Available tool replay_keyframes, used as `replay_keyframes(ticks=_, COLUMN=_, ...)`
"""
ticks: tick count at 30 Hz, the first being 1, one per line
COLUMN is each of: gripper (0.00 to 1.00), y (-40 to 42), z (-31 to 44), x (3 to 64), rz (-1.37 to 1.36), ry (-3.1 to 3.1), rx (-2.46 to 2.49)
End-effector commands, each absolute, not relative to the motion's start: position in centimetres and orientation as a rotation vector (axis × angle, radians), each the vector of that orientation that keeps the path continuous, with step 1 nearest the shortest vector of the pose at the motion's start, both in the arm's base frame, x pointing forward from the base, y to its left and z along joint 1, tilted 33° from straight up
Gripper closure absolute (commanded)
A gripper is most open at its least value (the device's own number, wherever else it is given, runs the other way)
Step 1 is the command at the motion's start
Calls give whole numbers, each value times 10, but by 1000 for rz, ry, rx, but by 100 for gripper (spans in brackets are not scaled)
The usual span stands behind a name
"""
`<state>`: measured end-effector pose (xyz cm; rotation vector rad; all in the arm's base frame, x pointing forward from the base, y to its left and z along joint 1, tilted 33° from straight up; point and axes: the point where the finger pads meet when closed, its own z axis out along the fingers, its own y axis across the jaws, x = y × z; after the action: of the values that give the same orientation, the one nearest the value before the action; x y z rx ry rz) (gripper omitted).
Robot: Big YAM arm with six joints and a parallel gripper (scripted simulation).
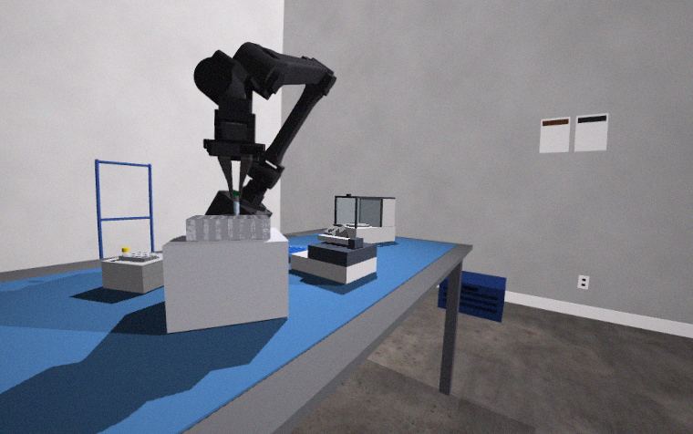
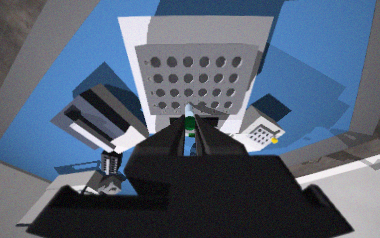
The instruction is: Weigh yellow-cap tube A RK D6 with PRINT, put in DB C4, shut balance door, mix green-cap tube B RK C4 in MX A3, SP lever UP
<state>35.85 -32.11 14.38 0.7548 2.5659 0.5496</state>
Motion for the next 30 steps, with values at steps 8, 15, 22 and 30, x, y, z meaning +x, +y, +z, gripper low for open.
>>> replay_keyframes(ticks=8, gripper=91, y=-316, z=139, x=365, rz=549, ry=2568, rx=746)
replay_keyframes(ticks=15, gripper=91, y=-315, z=140, x=365, rz=547, ry=2567, rx=745)
replay_keyframes(ticks=22, gripper=91, y=-315, z=139, x=364, rz=547, ry=2568, rx=746)
replay_keyframes(ticks=30, gripper=91, y=-315, z=140, x=364, rz=546, ry=2567, rx=744)
